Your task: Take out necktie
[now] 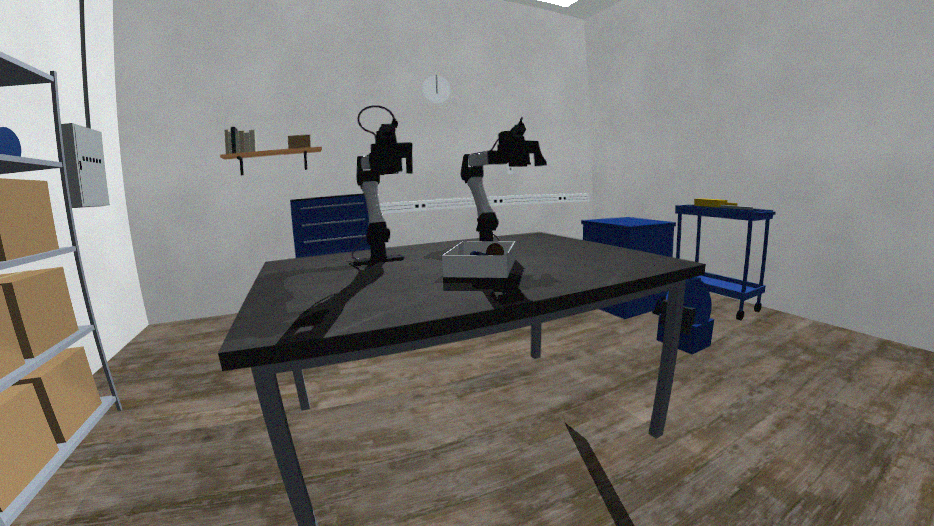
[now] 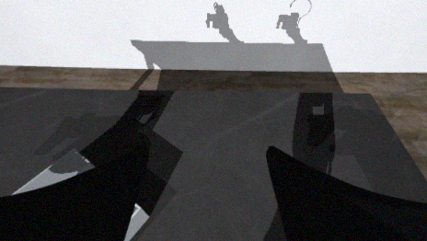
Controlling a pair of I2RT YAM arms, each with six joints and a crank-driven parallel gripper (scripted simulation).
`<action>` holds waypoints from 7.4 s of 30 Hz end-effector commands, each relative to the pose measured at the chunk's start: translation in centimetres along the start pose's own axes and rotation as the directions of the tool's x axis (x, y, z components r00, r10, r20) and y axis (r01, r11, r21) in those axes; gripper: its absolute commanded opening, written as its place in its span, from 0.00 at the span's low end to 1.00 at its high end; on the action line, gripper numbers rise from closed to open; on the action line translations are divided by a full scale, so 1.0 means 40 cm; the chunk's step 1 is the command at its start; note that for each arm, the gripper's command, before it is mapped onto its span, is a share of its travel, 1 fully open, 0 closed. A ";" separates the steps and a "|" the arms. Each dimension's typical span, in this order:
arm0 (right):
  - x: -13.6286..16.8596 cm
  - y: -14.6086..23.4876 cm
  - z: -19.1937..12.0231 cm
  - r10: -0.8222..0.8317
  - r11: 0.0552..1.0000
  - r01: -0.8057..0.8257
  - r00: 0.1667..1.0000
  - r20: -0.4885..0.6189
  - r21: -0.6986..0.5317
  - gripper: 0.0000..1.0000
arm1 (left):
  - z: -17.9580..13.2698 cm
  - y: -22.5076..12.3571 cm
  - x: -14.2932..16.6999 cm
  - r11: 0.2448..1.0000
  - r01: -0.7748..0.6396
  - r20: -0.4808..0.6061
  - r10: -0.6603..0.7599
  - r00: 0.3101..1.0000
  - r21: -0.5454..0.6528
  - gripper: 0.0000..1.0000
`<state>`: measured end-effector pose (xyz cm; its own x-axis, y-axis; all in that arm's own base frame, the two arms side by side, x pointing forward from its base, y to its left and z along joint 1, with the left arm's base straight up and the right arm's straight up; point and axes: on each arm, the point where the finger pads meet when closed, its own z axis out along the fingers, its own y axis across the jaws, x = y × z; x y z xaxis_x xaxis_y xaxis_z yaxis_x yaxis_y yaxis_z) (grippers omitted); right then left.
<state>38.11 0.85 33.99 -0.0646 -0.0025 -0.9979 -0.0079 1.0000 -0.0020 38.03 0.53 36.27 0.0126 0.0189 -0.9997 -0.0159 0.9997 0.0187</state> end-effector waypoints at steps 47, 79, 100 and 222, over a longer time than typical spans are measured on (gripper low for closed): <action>0.251 0.417 0.042 -0.211 0.976 0.076 0.571 -0.794 -0.205 0.88 | 0.000 0.000 0.000 1.000 0.000 0.000 0.000 1.000 0.000 1.00; 0.395 0.644 0.064 -0.317 0.948 0.025 0.092 -0.944 -0.316 0.82 | 0.000 0.000 0.000 1.000 0.000 0.000 0.000 1.000 0.000 1.00; 0.405 0.659 0.066 -0.322 0.947 0.014 0.079 -0.944 -0.322 0.80 | 0.000 0.000 0.000 1.000 0.000 0.000 0.000 1.000 0.000 1.00; 0.790 0.671 0.086 -0.323 0.947 0.020 0.056 -0.945 -0.322 0.80 | 0.000 0.000 0.000 1.000 0.000 0.000 0.000 1.000 0.000 1.00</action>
<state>39.36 27.35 3.41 -0.9465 -0.3186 -0.0520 -0.3196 0.9475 0.0111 38.03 0.53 36.27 0.0126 0.0189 -0.9997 -0.0159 0.9997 0.0187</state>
